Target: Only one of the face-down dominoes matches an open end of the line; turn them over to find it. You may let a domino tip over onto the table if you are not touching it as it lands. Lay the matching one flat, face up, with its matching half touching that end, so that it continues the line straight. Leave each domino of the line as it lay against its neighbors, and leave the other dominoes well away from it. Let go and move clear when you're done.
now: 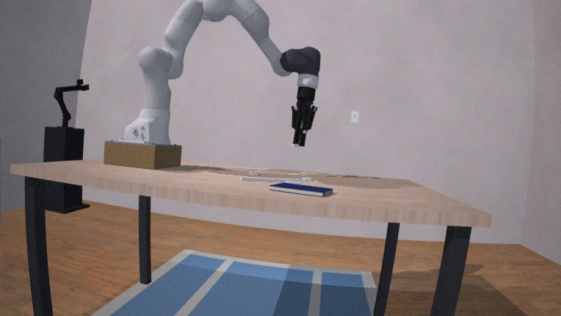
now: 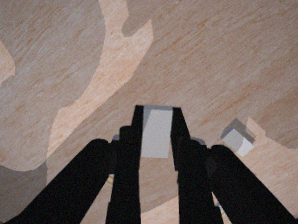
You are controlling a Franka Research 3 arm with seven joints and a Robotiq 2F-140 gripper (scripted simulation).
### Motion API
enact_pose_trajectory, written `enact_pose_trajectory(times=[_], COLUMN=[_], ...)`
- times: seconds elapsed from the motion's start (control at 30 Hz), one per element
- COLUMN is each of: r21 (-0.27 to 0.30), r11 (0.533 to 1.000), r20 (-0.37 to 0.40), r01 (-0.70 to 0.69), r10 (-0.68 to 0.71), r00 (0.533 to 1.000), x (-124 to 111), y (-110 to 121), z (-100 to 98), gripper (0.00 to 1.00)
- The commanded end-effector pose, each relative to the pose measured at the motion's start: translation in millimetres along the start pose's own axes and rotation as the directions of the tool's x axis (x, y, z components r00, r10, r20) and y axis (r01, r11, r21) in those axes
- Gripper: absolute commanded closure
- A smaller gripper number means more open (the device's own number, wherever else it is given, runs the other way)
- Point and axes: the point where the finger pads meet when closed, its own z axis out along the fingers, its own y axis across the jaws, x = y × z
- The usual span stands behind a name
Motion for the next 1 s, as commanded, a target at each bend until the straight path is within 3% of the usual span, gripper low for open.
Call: enact_pose_trajectory(times=[0.0,0.27,0.53,0.63,0.97], r21=[0.0,-0.032,-0.143,-0.16,-0.252], r11=[0.995,0.988,0.929,0.921,0.841], r20=[0.041,-0.003,-0.209,-0.219,-0.381], r01=[-0.105,-0.149,-0.343,-0.356,-0.479], r10=[0.105,0.149,0.31,0.319,0.369], r00=[0.994,0.989,0.927,0.922,0.848], x=[18.8,19.4,19.3,17.7,10.8], y=[-17.6,-18.6,-27.6,-25.7,-32.9], z=[1.3,1.5,3.0,3.4,8.5], gripper=[0.78,0.78,0.78,0.78,0.78])
